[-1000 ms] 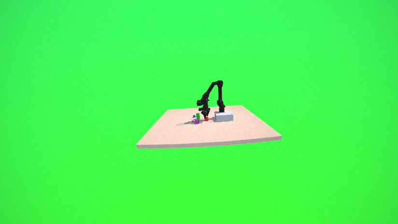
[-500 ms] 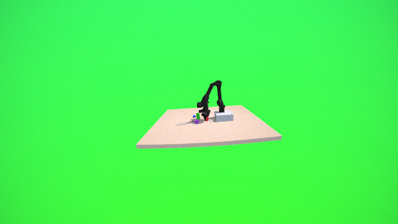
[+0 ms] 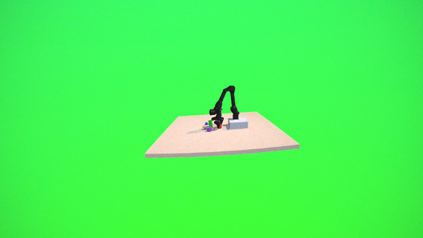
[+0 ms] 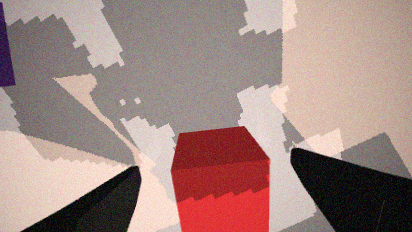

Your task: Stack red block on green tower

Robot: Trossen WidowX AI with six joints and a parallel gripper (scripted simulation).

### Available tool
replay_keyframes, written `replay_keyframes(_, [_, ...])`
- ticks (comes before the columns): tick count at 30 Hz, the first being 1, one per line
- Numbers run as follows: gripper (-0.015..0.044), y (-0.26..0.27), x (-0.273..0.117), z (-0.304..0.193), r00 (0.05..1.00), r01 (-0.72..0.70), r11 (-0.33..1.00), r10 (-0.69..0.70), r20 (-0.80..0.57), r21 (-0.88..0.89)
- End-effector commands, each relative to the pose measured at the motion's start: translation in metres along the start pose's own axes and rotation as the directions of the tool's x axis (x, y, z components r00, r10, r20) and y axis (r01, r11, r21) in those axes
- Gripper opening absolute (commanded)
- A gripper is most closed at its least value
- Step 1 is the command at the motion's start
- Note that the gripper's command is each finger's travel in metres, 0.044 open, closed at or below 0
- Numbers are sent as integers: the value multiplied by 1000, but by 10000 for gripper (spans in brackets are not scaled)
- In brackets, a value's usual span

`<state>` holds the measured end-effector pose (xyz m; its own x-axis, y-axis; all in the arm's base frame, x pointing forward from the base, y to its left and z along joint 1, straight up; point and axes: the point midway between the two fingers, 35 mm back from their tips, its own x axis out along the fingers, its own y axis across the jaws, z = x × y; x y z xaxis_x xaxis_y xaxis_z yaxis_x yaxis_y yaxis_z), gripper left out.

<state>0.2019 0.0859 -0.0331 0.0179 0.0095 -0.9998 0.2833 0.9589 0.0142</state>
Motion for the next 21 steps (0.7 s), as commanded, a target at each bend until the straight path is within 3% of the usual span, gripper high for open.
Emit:
replay_keyframes(1, [440, 0, 0, 0, 1000, -2, 1000, 2, -2, -4])
replay_keyframes(11, [177, 0, 0, 0, 1000, -2, 1000, 2, -2, -4])
replay_keyframes(18, [131, 0, 0, 0, 1000, -2, 1000, 2, -2, -4])
replay_keyframes(21, [52, 0, -4, 0, 1000, -2, 1000, 2, -2, -4])
